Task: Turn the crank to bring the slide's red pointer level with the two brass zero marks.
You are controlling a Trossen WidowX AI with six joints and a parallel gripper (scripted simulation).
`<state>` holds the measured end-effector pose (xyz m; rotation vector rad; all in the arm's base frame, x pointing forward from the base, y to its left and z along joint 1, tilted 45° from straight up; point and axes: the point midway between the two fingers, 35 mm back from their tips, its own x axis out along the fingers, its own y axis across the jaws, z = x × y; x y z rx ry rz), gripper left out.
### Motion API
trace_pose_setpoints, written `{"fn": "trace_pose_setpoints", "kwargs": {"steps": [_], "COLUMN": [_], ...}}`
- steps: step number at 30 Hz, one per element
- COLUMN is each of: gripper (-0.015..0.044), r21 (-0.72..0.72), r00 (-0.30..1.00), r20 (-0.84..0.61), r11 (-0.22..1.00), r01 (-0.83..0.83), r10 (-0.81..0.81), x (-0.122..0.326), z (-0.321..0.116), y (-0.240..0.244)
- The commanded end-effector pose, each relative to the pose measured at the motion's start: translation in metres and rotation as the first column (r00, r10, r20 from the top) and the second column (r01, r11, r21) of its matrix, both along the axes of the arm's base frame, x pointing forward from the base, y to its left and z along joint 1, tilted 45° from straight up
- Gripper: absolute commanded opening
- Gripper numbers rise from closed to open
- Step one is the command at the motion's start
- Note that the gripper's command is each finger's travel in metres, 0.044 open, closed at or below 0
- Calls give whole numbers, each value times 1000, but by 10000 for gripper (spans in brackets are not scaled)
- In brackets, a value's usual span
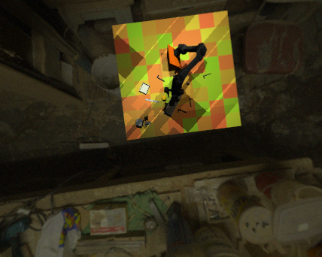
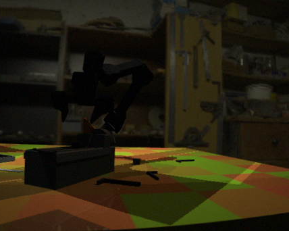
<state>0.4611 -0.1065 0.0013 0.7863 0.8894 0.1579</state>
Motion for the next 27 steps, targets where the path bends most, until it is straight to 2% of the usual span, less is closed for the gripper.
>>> {"fn": "trace_pose_setpoints", "kwargs": {"steps": [1, 18, 27], "gripper": [440, 0, 0], "r21": [-1, -1, 0], "r00": [1000, 1000, 1000], "r20": [0, 0, 0], "r11": [1000, 1000, 1000], "r01": [1, 1, 0], "r10": [-1, -1, 0], "x": [0, 0, 0], "z": [0, 0, 0], "y": [0, 0, 0]}}
